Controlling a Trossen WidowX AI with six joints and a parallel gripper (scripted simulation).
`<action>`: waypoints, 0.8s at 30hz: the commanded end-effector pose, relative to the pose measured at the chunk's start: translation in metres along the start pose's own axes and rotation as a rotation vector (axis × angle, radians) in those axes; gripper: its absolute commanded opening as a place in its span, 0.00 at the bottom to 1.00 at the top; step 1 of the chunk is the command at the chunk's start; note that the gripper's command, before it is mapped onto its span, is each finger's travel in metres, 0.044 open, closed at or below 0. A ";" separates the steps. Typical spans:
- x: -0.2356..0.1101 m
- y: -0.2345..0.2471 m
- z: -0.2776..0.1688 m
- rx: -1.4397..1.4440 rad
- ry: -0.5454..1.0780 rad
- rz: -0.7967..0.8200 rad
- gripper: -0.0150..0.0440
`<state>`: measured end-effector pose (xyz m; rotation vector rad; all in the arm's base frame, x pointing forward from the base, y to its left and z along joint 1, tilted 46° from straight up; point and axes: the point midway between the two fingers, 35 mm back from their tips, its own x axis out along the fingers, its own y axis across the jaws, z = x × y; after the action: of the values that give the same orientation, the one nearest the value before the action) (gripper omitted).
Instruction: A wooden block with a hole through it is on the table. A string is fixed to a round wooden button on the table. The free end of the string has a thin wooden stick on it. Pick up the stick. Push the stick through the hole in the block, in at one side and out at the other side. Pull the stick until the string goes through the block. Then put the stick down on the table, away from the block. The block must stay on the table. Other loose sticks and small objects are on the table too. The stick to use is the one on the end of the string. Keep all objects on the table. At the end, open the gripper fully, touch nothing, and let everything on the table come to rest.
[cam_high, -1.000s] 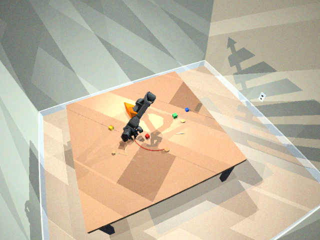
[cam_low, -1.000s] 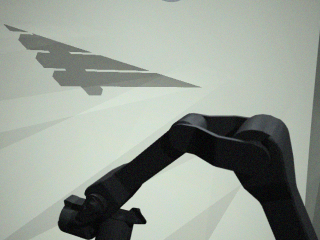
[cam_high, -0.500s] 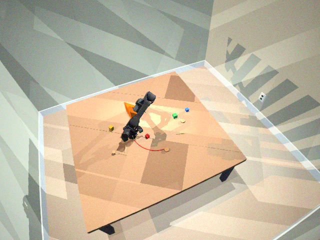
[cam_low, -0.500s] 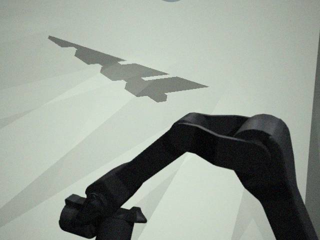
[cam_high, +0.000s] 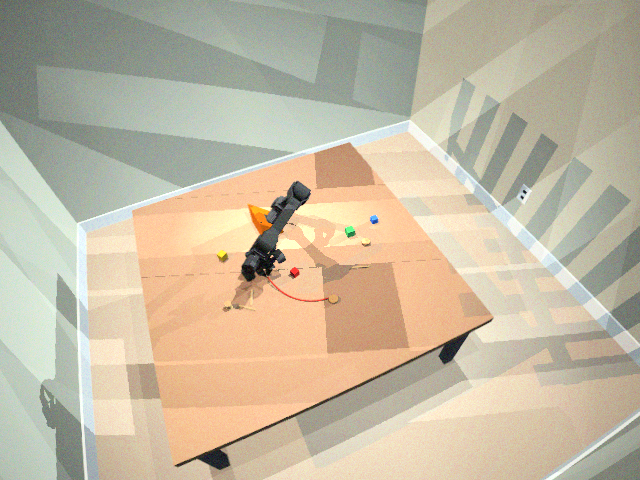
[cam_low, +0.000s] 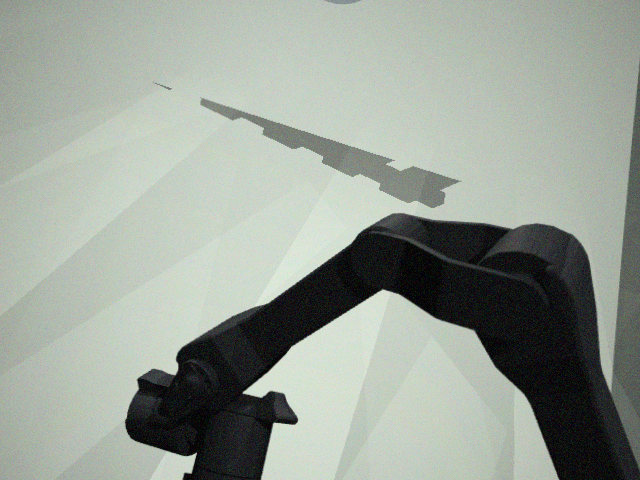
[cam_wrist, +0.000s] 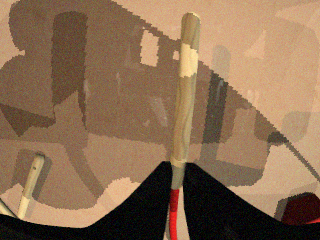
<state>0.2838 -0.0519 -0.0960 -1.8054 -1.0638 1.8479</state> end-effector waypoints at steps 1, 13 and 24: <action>-0.007 0.001 -0.001 -0.007 -0.002 0.008 0.25; -0.022 0.001 -0.001 -0.007 -0.003 0.008 0.25; -0.037 0.001 0.000 -0.007 -0.003 0.008 0.25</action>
<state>0.2873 -0.0735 -0.0745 -1.8057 -1.0633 1.8484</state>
